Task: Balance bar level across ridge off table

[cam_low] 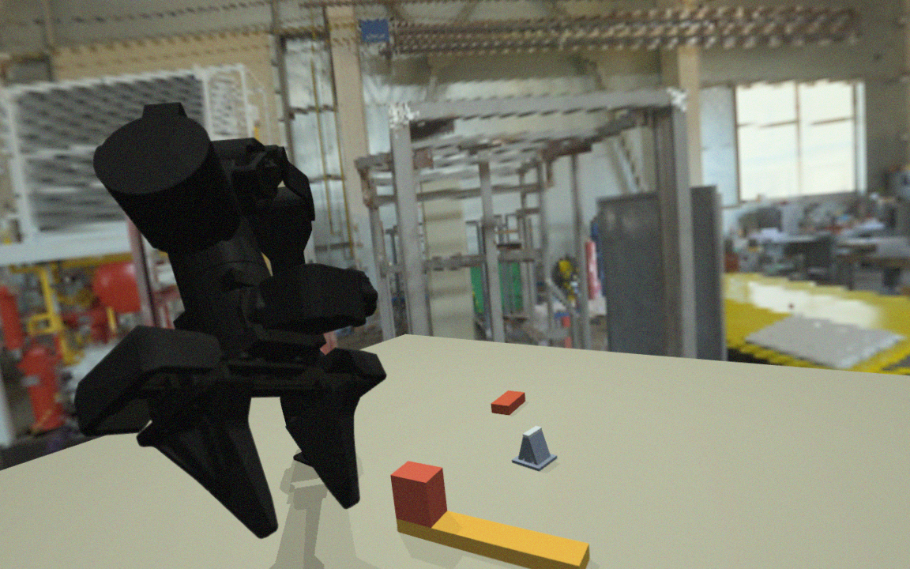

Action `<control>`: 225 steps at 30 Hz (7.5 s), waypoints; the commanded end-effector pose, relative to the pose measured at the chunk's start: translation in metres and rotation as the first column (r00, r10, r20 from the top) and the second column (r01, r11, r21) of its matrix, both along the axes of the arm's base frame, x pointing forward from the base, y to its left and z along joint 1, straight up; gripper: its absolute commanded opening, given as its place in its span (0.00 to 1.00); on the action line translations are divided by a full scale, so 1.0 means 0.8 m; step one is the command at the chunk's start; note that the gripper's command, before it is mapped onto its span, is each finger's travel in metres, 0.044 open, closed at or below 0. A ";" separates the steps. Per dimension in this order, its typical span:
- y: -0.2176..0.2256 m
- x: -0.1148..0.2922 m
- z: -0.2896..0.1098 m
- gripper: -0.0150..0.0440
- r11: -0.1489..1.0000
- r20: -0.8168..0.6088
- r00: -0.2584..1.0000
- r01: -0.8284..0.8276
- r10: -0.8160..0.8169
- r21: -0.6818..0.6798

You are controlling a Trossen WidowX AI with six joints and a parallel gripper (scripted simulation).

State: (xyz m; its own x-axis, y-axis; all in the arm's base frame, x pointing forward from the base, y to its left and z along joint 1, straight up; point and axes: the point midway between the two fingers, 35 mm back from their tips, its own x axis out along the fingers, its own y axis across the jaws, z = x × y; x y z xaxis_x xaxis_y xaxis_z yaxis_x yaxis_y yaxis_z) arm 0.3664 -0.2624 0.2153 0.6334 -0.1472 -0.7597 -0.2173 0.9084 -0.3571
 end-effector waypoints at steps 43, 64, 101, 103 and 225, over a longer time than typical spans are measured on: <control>0.270 -0.044 -0.064 0.79 0.957 -0.610 0.785 0.250 -0.109 0.151; 0.269 -0.042 -0.178 0.79 0.957 -0.610 0.785 0.250 -0.109 0.151; 0.270 -0.041 -0.207 0.52 0.957 -0.610 0.786 0.246 -0.103 0.156; 0.270 -0.041 -0.207 0.50 0.957 -0.610 0.786 0.246 -0.103 0.156; 0.489 -0.060 -0.142 0.25 0.859 -0.616 0.733 0.482 -0.288 0.171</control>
State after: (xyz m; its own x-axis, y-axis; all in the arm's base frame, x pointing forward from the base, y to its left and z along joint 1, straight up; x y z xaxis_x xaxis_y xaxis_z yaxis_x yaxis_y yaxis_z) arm 0.3193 0.1299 0.1071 0.0297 0.0156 -0.9994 0.1062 0.9942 0.0187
